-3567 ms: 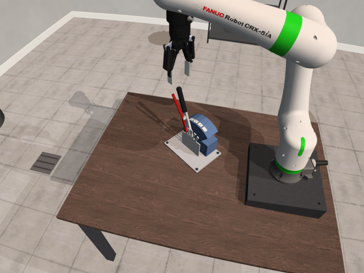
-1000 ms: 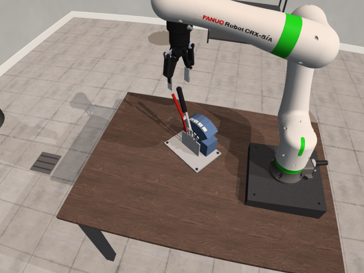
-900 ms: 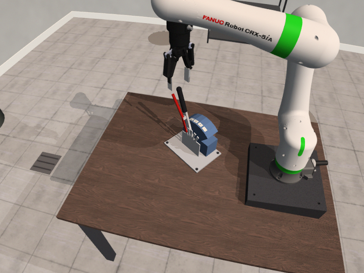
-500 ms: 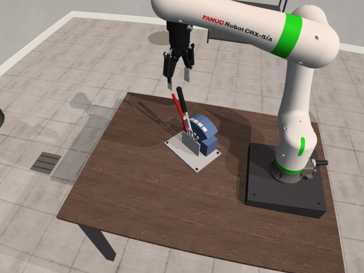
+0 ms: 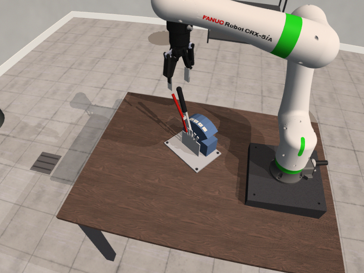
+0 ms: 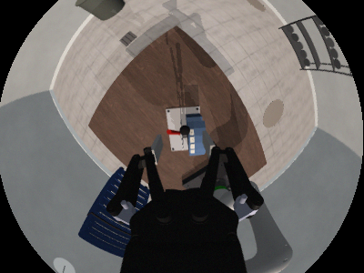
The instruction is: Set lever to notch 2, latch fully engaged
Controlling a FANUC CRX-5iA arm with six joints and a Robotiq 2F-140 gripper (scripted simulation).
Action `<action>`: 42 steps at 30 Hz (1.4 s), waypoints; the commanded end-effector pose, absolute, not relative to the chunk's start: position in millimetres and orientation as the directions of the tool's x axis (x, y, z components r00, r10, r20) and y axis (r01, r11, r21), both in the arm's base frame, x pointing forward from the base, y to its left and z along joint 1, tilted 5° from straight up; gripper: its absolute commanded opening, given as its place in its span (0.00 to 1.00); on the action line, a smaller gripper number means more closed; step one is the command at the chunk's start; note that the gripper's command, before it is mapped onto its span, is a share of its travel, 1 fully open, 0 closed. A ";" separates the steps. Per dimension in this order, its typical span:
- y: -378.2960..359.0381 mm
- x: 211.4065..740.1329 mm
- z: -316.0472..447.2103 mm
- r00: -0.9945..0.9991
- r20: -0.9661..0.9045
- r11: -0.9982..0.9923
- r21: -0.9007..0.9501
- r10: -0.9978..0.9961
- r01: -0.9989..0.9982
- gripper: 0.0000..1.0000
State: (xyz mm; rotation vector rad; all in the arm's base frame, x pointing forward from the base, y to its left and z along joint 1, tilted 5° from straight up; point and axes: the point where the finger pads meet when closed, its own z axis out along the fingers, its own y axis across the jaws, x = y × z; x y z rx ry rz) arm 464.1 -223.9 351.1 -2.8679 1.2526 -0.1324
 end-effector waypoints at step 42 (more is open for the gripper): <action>-225.3 468.6 297.5 0.677 0.074 -0.680 -0.042 -0.733 -0.732 0.56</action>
